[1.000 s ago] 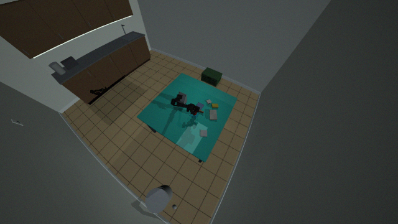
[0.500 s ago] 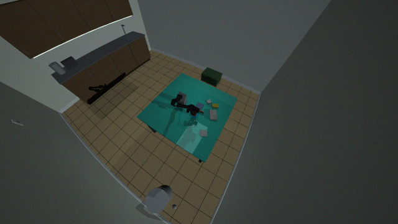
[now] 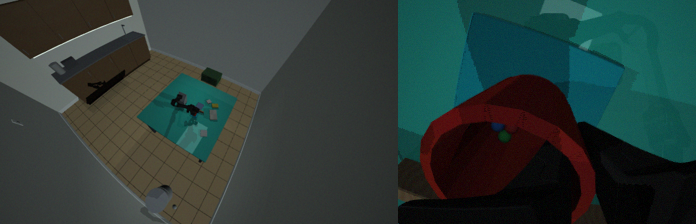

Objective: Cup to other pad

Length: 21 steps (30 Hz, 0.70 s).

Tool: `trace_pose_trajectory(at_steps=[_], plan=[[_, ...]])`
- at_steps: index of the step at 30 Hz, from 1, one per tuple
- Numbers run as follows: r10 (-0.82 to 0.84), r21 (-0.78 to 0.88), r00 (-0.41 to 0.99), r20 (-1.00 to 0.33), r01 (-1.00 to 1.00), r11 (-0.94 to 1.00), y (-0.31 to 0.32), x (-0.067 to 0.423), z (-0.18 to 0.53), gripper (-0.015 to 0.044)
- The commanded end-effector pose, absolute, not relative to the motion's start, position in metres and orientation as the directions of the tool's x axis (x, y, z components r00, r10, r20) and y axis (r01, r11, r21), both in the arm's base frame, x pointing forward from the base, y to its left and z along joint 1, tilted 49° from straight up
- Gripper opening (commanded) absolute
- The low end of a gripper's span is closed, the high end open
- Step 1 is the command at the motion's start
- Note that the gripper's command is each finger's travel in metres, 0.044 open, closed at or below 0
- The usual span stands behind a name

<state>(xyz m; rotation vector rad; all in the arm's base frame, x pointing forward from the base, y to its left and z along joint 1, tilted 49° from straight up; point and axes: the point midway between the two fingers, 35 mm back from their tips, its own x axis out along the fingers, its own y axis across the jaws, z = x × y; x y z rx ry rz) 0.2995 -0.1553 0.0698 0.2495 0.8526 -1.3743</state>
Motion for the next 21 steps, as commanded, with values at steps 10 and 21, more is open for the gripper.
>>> trace_pose_trajectory(at_steps=[10,21], plan=[[-0.753,-0.314,-0.041,-0.657,0.923,0.223,-0.155,0.299,0.07,0.0128],[-0.752,-0.315,-0.042,-0.658,0.922,0.224,-0.144,0.301,0.078,0.0128]])
